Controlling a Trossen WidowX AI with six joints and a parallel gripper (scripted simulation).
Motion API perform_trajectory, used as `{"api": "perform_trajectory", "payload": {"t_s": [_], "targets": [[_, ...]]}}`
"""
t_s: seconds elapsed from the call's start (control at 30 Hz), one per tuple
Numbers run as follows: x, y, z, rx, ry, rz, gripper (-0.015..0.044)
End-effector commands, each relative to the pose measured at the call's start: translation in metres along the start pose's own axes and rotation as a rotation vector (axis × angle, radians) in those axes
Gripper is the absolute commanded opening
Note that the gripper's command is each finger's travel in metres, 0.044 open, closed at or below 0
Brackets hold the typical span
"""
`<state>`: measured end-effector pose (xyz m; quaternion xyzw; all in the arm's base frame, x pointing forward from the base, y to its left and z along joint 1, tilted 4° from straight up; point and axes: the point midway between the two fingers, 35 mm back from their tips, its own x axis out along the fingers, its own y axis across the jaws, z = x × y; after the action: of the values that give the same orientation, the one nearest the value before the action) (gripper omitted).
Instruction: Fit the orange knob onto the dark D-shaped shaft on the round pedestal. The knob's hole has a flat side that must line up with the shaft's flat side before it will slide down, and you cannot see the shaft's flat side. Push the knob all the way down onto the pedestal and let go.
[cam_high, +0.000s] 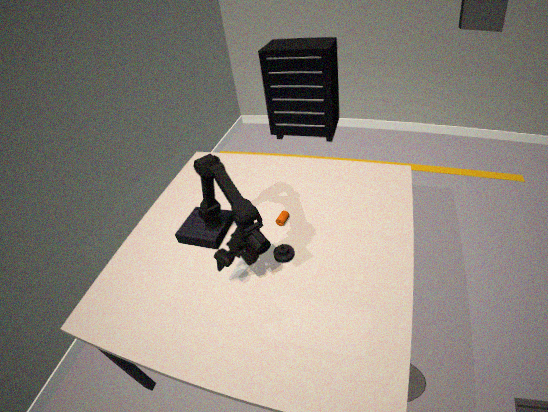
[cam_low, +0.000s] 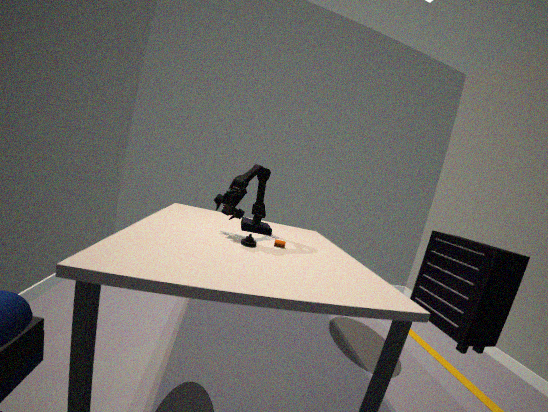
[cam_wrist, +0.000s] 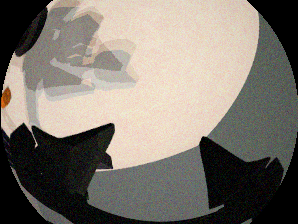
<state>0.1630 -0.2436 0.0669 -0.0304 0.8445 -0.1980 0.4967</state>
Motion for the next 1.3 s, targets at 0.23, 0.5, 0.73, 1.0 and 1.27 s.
{"api": "perform_trajectory", "payload": {"t_s": [0.23, 0.5, 0.73, 1.0, 1.27], "targets": [[-0.084, 0.125, 0.054, -0.547, -0.296, -0.052, 0.044], [-0.141, 0.257, 0.038, -1.135, -0.494, -0.09, 0.044], [-0.163, 0.335, 0.003, -1.479, -0.586, -0.113, 0.044], [-0.145, 0.347, 0.013, -1.479, -0.586, -0.113, 0.044], [-0.139, 0.35, 0.016, -1.476, -0.585, -0.113, 0.044]]}}
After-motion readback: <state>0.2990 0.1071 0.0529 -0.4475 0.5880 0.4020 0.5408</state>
